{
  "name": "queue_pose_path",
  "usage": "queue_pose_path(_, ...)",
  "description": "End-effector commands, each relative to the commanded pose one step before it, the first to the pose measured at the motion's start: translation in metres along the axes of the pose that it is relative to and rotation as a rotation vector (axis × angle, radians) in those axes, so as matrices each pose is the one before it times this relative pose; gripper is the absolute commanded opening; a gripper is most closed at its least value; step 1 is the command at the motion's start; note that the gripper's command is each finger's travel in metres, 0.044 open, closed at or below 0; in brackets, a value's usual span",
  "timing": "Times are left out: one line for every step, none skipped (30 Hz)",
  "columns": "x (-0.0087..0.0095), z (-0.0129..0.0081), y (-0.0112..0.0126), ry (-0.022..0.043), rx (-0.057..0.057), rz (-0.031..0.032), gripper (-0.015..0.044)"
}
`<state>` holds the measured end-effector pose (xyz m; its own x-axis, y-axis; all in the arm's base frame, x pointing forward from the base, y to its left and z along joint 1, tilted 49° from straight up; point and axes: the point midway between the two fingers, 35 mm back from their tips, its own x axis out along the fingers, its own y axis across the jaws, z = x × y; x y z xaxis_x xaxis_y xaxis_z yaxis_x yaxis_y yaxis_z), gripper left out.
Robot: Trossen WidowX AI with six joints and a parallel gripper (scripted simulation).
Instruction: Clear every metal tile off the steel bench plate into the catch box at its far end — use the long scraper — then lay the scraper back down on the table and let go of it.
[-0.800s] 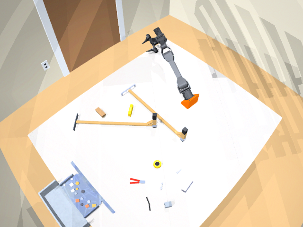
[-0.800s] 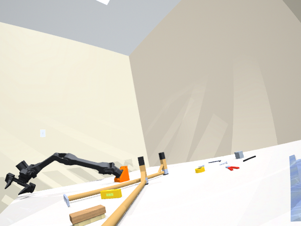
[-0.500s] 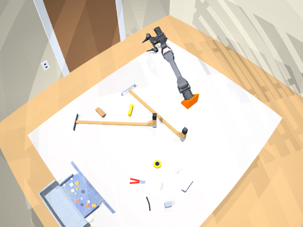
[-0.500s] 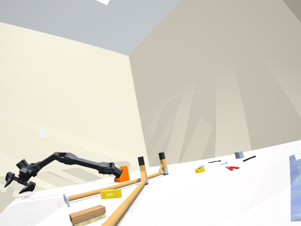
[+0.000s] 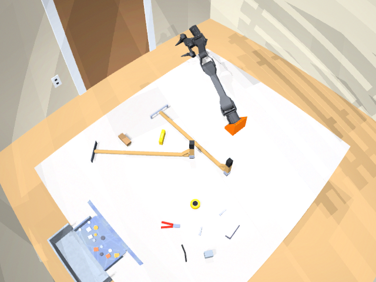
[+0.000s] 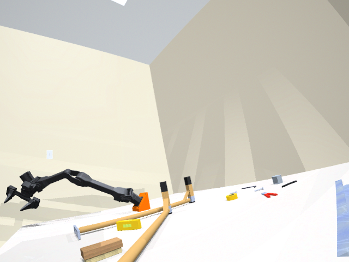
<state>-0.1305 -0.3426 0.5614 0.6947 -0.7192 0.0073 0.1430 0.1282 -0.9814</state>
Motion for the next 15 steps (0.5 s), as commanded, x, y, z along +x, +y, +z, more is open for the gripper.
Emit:
queue_pose_path(-0.00568, 0.01095, -0.00587, 0.00936, -0.0009, 0.00179, 0.044)
queue_pose_path(-0.00178, 0.00265, -0.00135, 0.00312, -0.002, 0.00071, 0.044)
queue_pose_path(-0.00142, 0.00214, -0.00107, 0.00253, -0.0016, 0.0006, 0.044)
queue_pose_path(-0.001, 0.00153, -0.00076, 0.00181, -0.0012, 0.00044, 0.044)
queue_pose_path(-0.0006, 0.00092, -0.00045, 0.00109, -0.0007, 0.00027, 0.044)
queue_pose_path(-0.0002, 0.00031, -0.00015, 0.00036, -0.0002, 0.00009, 0.044)
queue_pose_path(0.0, 0.0, 0.0, 0.0, 0.0, 0.0, 0.044)
queue_pose_path(0.0, 0.0, 0.0, 0.0, 0.0, 0.0, 0.044)
queue_pose_path(0.00058, 0.00017, -0.00014, -0.0006, 0.0002, -0.00064, 0.044)
queue_pose_path(0.00174, 0.00051, -0.00042, -0.00181, 0.0006, -0.00192, 0.044)
queue_pose_path(0.00289, 0.00087, -0.0007, -0.00306, 0.0011, -0.00324, 0.044)
queue_pose_path(0.00347, 0.00108, -0.00083, -0.00373, 0.0013, -0.00396, 0.044)
queue_pose_path(0.00346, 0.00112, -0.00082, -0.0038, 0.0014, -0.00403, 0.044)
queue_pose_path(0.00345, 0.00115, -0.0008, -0.00386, 0.0014, -0.00409, 0.044)
queue_pose_path(0.00277, 0.0038, -0.00131, -0.00342, 0.0019, -0.00325, 0.044)
